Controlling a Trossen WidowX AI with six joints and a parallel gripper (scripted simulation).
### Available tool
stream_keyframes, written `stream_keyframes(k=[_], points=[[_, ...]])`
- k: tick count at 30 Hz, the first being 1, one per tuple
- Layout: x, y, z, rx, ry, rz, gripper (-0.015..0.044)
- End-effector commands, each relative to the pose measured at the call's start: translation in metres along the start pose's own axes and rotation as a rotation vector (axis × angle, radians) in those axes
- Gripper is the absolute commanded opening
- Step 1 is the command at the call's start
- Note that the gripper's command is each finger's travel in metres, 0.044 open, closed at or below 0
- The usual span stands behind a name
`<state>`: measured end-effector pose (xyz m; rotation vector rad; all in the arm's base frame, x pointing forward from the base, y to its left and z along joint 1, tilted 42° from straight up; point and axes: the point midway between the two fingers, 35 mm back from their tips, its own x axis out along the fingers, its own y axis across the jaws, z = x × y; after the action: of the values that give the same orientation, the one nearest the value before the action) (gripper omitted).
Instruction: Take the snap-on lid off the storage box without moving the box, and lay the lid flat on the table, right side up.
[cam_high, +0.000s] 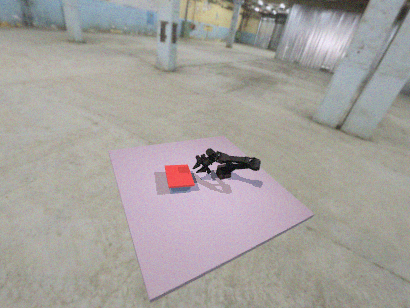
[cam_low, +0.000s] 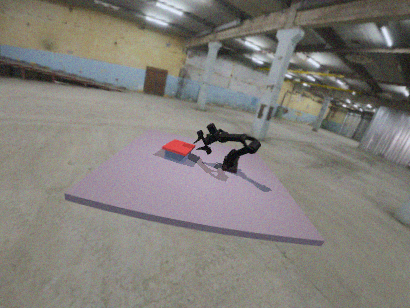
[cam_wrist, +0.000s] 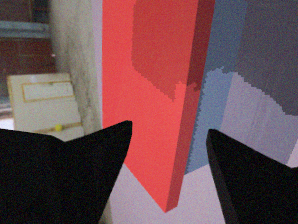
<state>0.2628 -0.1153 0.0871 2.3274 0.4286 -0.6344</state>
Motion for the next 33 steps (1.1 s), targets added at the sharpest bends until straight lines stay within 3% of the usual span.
stream_keyframes(k=[1, 33], points=[[0.008, -0.004, 0.004, 0.016, -0.009, -0.011, 0.0235], [0.059, -0.006, 0.002, 0.016, -0.003, -0.005, 0.0235]])
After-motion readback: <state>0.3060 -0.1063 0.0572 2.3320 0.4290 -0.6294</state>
